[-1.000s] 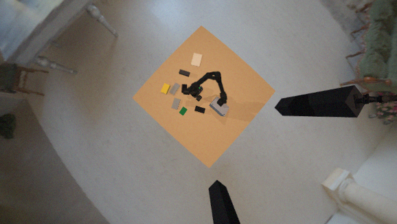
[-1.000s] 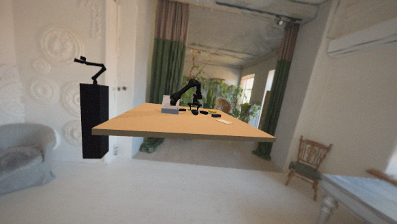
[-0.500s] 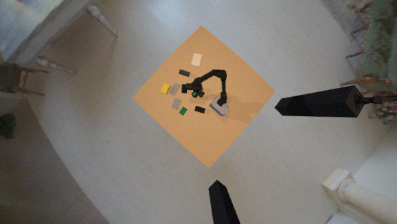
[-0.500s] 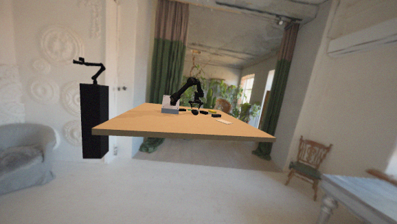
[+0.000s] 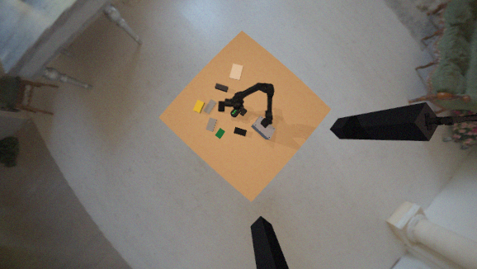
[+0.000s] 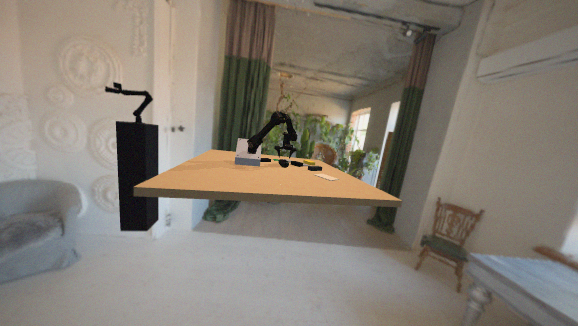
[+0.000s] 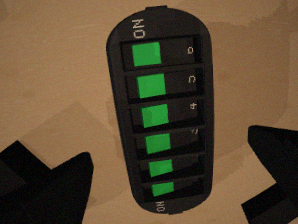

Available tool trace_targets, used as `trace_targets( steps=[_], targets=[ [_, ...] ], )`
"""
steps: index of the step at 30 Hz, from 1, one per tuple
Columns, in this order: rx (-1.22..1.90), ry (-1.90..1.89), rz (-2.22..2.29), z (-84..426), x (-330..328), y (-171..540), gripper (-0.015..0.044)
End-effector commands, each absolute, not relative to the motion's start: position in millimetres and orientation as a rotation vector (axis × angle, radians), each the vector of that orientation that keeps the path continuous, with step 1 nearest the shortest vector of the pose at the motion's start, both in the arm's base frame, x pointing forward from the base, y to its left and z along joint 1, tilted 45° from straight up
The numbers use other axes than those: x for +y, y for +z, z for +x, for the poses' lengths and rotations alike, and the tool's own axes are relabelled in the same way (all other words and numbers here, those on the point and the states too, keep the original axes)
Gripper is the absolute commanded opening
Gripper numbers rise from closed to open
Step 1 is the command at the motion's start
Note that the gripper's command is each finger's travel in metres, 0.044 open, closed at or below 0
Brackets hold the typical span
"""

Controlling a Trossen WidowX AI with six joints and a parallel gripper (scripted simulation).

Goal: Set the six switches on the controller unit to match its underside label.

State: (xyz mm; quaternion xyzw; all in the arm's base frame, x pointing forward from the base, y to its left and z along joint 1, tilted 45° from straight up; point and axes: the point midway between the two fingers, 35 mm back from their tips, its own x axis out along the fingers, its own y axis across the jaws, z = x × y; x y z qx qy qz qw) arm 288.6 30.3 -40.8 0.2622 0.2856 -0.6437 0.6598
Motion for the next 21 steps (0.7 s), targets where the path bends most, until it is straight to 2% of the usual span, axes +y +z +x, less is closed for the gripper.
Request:
trace_targets(
  steps=[1, 15, 21],
  targets=[
    [0.649, -1.454, 0.588, 288.5, 29.9, -39.8, 0.0440],
    [0.648, -1.456, 0.595, 288.3, 66.1, -5.2, 0.0440],
    [0.648, -1.456, 0.595, 288.3, 66.1, -5.2, 0.0282]
  ],
)
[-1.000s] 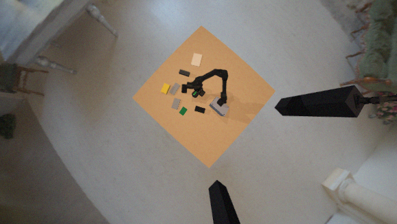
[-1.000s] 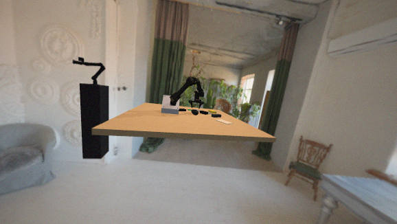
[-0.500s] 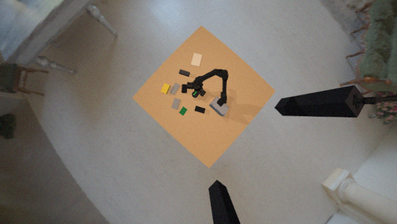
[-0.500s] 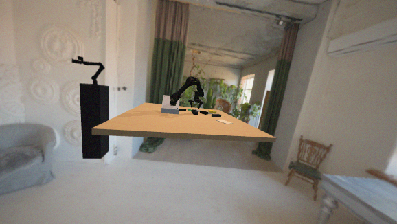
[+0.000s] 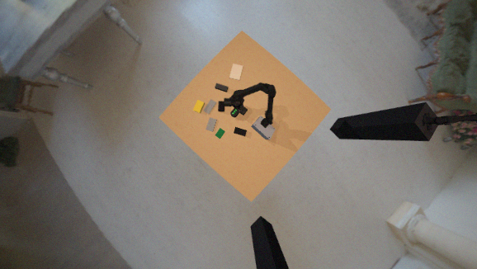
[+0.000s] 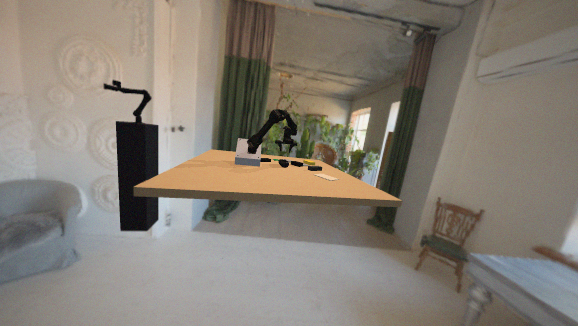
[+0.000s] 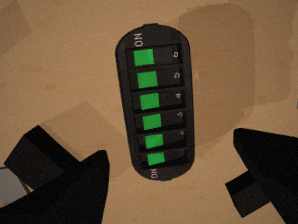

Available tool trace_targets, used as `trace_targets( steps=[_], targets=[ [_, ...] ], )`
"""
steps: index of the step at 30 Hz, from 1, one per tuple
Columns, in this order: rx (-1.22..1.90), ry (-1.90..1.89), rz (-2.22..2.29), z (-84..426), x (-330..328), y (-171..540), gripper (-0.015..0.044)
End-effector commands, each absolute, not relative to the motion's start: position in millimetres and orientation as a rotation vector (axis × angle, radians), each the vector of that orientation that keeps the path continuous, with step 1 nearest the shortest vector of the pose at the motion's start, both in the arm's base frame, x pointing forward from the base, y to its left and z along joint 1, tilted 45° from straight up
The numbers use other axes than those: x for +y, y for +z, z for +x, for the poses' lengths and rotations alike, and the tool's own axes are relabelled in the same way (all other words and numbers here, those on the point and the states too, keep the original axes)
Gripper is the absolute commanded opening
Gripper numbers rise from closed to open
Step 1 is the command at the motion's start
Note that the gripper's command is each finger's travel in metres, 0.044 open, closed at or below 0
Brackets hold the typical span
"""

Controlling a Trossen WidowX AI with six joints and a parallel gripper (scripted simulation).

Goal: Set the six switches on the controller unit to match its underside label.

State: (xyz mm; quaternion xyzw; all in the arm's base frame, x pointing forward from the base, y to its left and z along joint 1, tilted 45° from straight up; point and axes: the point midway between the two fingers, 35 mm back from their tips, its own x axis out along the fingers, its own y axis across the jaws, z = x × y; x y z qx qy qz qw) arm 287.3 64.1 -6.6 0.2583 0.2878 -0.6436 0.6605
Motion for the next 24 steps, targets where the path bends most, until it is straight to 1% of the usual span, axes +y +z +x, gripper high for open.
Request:
trace_targets(
  steps=[1, 11, 22, 24],
  targets=[
    [0.648, -1.456, 0.595, 288.3, 66.1, -5.2, 0.0256],
    [0.648, -1.456, 0.595, 288.3, 66.1, -5.2, 0.0000],
    [0.648, -1.456, 0.595, 288.3, 66.1, -5.2, 0.0000],
    [0.650, -1.454, 0.588, 288.2, 65.4, -5.7, 0.0053]
  ],
)
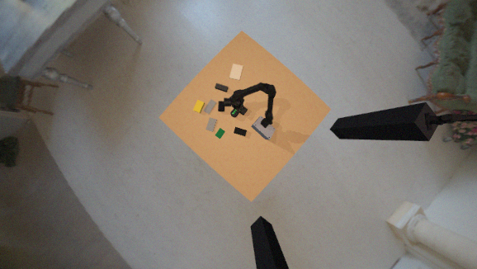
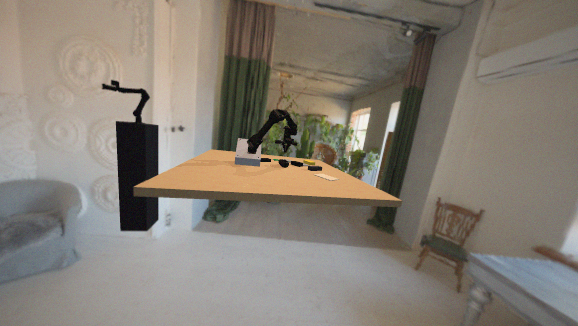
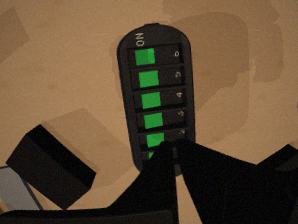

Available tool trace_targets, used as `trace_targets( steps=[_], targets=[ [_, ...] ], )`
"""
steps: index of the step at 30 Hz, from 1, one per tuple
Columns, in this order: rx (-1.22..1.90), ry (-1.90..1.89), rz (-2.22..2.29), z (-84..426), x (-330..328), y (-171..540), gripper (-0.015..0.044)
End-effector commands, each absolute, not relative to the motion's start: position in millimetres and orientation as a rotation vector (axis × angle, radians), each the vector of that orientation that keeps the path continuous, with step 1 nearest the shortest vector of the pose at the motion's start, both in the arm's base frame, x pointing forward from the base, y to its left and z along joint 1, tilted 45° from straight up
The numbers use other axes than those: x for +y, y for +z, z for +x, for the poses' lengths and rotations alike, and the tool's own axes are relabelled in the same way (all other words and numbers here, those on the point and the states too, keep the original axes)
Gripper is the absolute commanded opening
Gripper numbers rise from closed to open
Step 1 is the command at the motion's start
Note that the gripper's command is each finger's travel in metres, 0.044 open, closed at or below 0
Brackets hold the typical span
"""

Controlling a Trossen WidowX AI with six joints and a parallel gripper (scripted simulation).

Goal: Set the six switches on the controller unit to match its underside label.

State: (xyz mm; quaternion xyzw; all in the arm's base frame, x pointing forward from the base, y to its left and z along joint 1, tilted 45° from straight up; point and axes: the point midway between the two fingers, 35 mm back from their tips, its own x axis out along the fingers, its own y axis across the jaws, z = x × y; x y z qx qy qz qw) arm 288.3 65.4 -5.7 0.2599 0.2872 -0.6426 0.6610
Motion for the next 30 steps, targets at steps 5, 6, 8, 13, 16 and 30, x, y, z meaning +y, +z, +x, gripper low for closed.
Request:
trace_targets(
  steps=[5, 6, 8, 13, 16, 30],
  targets=[
    [0.650, -1.454, 0.588, 288.2, 65.4, -5.7, 0.0184],
    [0.650, -1.454, 0.588, 288.2, 65.4, -5.7, 0.0210],
    [0.650, -1.454, 0.588, 288.2, 65.4, -5.7, 0.0263],
    [0.650, -1.454, 0.588, 288.2, 65.4, -5.7, 0.0394],
    [0.650, -1.454, 0.588, 288.2, 65.4, -5.7, 0.0440],
    [0.620, -1.466, 0.607, 331.3, 22.8, -48.6, 0.0099]
  ],
)
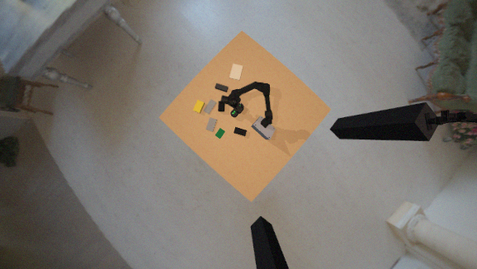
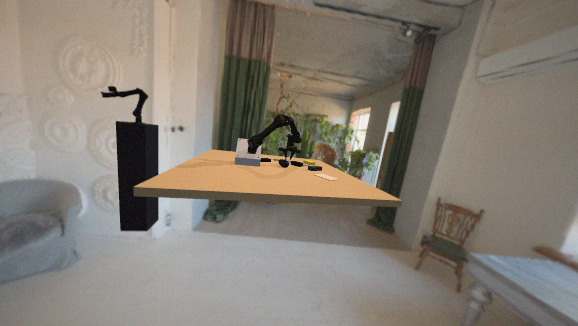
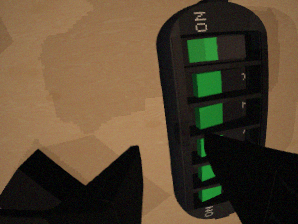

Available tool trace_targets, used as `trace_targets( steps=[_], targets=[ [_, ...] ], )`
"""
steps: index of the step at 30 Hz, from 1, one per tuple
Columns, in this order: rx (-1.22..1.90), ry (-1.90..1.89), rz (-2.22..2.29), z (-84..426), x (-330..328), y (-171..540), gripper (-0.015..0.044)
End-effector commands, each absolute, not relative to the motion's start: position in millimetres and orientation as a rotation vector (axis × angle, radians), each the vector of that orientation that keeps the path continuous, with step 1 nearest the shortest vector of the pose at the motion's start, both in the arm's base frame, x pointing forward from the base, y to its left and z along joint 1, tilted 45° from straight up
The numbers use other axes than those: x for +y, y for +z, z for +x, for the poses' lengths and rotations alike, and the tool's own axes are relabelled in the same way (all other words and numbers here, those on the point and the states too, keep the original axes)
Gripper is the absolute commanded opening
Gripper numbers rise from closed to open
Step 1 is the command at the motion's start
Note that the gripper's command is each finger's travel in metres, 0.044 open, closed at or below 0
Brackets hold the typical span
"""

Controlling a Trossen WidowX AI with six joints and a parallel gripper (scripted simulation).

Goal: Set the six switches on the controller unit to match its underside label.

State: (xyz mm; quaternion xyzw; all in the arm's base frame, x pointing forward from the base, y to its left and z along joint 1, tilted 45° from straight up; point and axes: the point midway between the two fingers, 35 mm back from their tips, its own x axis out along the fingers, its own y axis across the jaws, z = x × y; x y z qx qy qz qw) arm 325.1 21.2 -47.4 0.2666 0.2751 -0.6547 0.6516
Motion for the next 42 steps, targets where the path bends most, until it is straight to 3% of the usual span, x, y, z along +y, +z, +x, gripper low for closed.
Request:
trace_targets(
  steps=[1, 4, 26, 38, 42],
  targets=[
    [0.620, -1.466, 0.607, 331.3, 22.8, -48.6, 0.0072],
    [0.620, -1.466, 0.607, 331.3, 22.8, -48.6, 0.0000],
    [0.620, -1.470, 0.611, 330.3, 22.9, -48.8, 0.0000],
    [0.622, -1.470, 0.613, 329.7, 58.7, -13.5, 0.0315],
    [0.622, -1.470, 0.613, 329.7, 58.7, -13.5, 0.0210]
  ],
)
